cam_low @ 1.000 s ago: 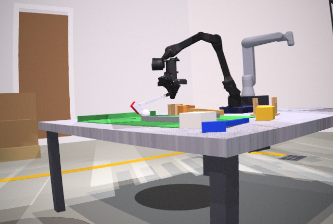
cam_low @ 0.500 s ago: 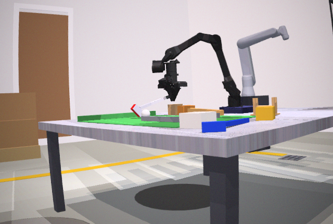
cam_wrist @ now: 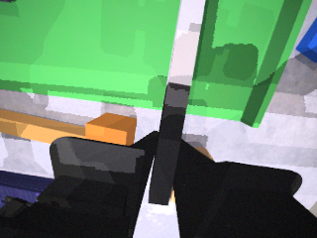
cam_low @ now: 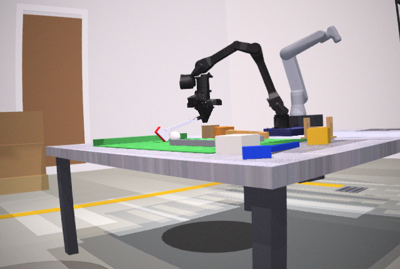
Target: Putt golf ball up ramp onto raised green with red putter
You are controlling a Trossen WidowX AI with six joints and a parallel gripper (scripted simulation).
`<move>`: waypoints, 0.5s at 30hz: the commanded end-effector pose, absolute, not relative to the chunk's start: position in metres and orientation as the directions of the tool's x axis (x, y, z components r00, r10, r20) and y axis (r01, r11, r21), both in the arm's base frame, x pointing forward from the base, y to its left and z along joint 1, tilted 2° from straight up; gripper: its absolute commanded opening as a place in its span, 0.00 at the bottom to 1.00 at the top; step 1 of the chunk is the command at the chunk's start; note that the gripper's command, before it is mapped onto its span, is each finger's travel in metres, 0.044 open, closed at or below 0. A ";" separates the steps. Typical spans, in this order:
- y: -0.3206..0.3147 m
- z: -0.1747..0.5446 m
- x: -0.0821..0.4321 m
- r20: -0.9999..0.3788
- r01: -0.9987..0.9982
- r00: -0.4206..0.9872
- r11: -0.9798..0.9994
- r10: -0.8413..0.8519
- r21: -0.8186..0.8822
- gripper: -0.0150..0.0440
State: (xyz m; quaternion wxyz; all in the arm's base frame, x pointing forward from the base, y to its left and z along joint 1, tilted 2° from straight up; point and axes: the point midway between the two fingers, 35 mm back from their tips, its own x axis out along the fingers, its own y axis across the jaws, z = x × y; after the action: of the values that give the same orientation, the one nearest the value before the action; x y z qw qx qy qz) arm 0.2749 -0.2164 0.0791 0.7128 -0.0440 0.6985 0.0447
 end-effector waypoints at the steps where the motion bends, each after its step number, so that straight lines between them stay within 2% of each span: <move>1: -0.224 0.080 0.277 -1.000 -0.129 0.024 0.992 -0.004 -0.007 0.25; 11: -0.219 0.079 0.276 -1.000 -0.128 0.020 0.992 0.002 -0.001 0.25; 15: -0.176 0.082 0.278 -1.000 -0.128 0.021 0.992 0.004 0.001 0.25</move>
State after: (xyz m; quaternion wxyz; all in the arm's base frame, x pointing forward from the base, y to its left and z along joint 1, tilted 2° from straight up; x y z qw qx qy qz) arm 0.2766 -0.2075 0.0799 0.7132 -0.0409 0.6987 0.0386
